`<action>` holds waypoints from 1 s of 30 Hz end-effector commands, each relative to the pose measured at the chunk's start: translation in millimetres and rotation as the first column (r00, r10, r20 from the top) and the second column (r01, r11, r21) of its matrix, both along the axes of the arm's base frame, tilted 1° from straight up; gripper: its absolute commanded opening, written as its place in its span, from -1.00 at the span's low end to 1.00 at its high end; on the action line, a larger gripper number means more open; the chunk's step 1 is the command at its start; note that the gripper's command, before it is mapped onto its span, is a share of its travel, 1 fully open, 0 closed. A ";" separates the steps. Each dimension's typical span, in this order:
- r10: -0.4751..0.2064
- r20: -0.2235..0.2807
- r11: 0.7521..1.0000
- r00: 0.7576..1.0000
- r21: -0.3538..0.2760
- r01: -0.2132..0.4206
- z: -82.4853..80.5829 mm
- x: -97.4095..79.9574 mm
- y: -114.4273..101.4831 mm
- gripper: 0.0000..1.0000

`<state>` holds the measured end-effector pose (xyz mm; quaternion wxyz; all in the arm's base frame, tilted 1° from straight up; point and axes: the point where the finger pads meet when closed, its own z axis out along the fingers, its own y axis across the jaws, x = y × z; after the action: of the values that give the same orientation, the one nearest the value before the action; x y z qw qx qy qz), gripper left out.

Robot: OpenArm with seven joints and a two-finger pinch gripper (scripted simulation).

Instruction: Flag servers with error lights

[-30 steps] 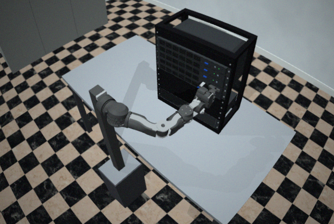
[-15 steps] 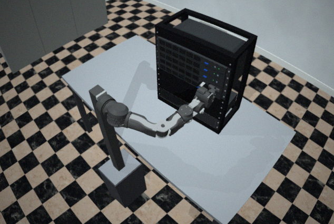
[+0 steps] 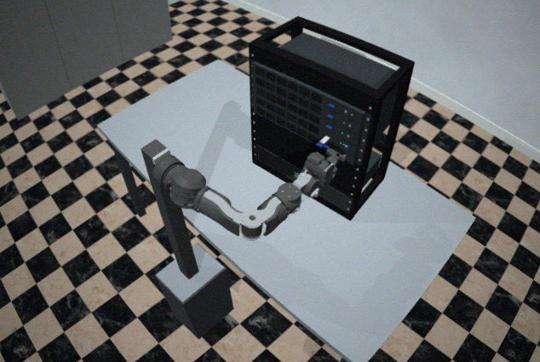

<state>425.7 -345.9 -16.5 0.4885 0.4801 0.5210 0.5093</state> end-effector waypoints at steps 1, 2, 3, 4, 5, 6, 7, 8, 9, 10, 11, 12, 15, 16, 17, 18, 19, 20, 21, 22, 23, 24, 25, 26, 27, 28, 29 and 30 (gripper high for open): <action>-0.001 0.023 1.000 1.000 0.009 0.001 4.7 -6.6 -0.3 -1.00; -0.001 0.023 1.000 1.000 0.011 0.001 4.8 -11.7 -0.6 -1.00; -0.001 0.023 1.000 1.000 0.010 0.001 4.8 -16.7 -0.9 -1.00; -0.001 0.023 1.000 1.000 0.010 0.001 4.8 -21.4 -1.2 -1.00; -0.001 0.023 1.000 1.000 0.010 0.001 4.7 -25.9 -1.4 -1.00; -0.001 0.023 1.000 1.000 0.010 0.001 4.7 -30.1 -1.7 -1.00; 0.000 0.023 1.000 1.000 0.010 -0.001 4.7 -33.9 -1.6 -1.00; 0.001 0.023 1.000 1.000 0.010 -0.002 4.7 -37.4 -1.6 -1.00; 0.002 0.023 1.000 1.000 0.010 -0.002 4.7 -40.4 -1.8 -1.00; 0.002 0.023 1.000 1.000 0.010 -0.002 4.7 -43.1 -1.9 -1.00; 0.002 0.023 1.000 1.000 0.010 -0.002 4.7 -45.2 -2.1 -1.00; 0.002 0.023 1.000 1.000 0.009 -0.002 4.7 -47.0 -2.1 -1.00; 0.004 0.023 1.000 1.000 0.010 -0.004 4.5 -49.1 -1.7 -1.00; 0.004 0.023 1.000 1.000 0.010 -0.004 4.5 -49.1 -1.7 -1.00; 0.004 0.023 1.000 1.000 0.010 -0.004 4.4 -49.6 -1.6 -1.00; 0.003 0.023 1.000 1.000 0.010 -0.003 4.6 -50.2 -2.0 -1.00; 0.003 0.023 1.000 1.000 0.009 -0.003 4.6 -50.3 -2.2 -1.00; 0.003 0.023 1.000 1.000 0.009 -0.003 4.4 -50.2 -2.1 -1.00; 0.003 0.023 1.000 1.000 0.009 -0.003 4.4 -50.3 -2.1 -1.00; 0.003 0.023 1.000 1.000 0.009 -0.003 4.6 -51.0 -2.3 -1.00; 0.004 0.023 1.000 1.000 0.009 -0.004 4.5 -52.2 -2.2 -1.00; 0.004 0.023 1.000 1.000 0.009 -0.004 4.3 -54.2 -2.3 -1.00; 0.005 0.023 1.000 1.000 0.009 -0.005 4.0 -57.1 -2.5 -1.00; 0.005 0.023 1.000 1.000 0.009 -0.005 3.6 -60.9 -2.7 -1.00; 0.005 0.023 1.000 1.000 0.009 -0.005 3.2 -65.3 -3.1 -1.00; 0.005 0.023 1.000 1.000 0.009 -0.005 2.7 -70.3 -3.5 -1.00; 0.005 0.023 1.000 1.000 0.009 -0.005 2.1 -75.6 -3.9 -1.00; 0.005 0.023 1.000 1.000 0.009 -0.005 1.6 -80.9 -4.4 -1.00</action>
<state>344.9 -351.9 -17.8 0.4900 0.4801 0.5208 0.5081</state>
